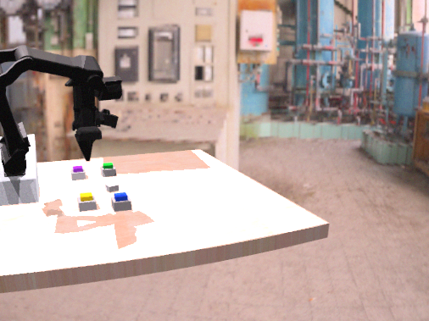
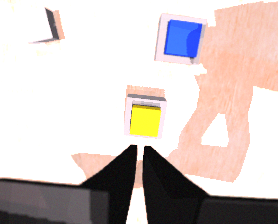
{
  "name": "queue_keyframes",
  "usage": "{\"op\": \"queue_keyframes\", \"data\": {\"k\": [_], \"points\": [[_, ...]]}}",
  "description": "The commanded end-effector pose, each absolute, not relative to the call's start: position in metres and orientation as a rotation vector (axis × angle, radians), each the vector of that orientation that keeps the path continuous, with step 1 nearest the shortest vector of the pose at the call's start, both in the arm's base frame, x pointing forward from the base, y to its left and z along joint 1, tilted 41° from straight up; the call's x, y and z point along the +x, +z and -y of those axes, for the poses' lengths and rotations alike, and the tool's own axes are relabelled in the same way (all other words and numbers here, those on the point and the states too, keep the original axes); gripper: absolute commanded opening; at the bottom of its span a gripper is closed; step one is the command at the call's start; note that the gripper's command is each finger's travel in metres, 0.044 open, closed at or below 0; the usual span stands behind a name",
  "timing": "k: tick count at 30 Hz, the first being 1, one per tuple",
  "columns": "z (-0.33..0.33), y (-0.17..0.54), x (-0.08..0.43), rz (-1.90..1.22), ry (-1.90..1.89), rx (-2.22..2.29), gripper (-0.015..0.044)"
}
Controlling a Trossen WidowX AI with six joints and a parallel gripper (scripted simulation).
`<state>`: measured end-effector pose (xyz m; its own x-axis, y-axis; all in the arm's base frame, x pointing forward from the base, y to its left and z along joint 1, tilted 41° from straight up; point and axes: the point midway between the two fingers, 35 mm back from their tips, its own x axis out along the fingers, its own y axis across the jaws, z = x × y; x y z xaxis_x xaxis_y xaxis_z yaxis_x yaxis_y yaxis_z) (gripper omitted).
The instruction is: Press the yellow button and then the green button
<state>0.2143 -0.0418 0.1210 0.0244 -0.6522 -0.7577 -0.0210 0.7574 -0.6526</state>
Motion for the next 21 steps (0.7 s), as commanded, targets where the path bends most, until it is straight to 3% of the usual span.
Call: {"op": "queue_keyframes", "data": {"k": [1, 10, 21], "points": [[0.015, 0.111, 0.238, -1.487, -0.481, -0.611, 0.002], [-0.05, 0.073, 0.287, -1.488, -0.467, -0.597, 0.002], [-0.155, -0.029, 0.315, -1.487, -0.515, -0.557, 0.002]]}}
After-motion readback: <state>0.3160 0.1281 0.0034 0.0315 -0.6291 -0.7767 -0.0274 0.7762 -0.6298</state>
